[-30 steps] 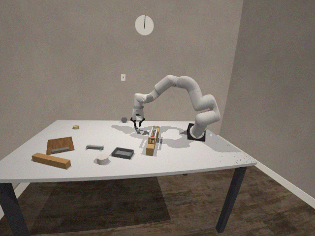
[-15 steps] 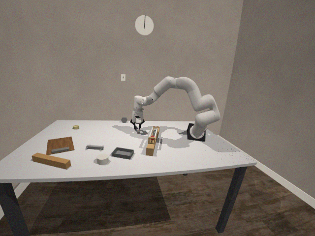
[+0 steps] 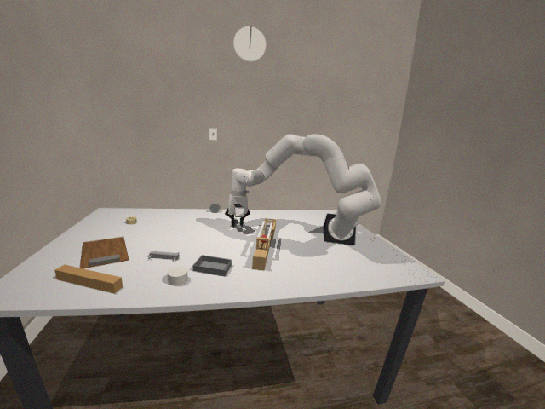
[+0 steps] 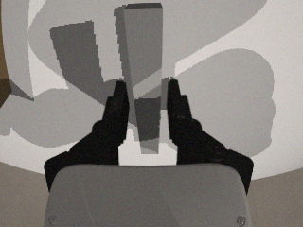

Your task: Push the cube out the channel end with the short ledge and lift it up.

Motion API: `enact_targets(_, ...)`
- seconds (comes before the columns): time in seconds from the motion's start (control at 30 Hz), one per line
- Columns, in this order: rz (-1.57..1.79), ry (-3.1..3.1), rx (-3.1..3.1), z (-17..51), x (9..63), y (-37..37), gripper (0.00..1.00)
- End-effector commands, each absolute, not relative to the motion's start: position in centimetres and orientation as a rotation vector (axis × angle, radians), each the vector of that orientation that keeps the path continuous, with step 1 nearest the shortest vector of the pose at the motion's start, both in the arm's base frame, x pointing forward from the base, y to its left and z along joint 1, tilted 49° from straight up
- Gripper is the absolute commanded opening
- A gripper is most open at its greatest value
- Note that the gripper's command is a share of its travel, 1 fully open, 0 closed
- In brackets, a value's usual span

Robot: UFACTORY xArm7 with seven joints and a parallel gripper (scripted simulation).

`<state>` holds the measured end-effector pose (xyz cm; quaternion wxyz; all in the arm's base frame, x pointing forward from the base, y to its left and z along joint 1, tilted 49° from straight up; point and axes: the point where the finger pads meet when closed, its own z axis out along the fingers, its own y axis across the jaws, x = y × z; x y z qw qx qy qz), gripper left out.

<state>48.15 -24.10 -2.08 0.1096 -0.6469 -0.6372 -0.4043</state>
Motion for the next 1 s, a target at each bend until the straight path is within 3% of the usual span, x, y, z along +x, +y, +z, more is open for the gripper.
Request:
enact_targets(0.0, -1.189, -1.874, -1.907, -2.03, 48.18, -24.32, 0.38)
enact_targets(0.07, -1.189, -1.874, -1.907, -2.03, 48.18, -24.32, 0.38)
enact_targets(0.1, -1.189, -1.874, -1.907, -2.03, 48.18, -24.32, 0.0)
enact_targets(0.97, -1.189, -1.874, -1.907, -2.03, 48.18, -24.32, 0.0)
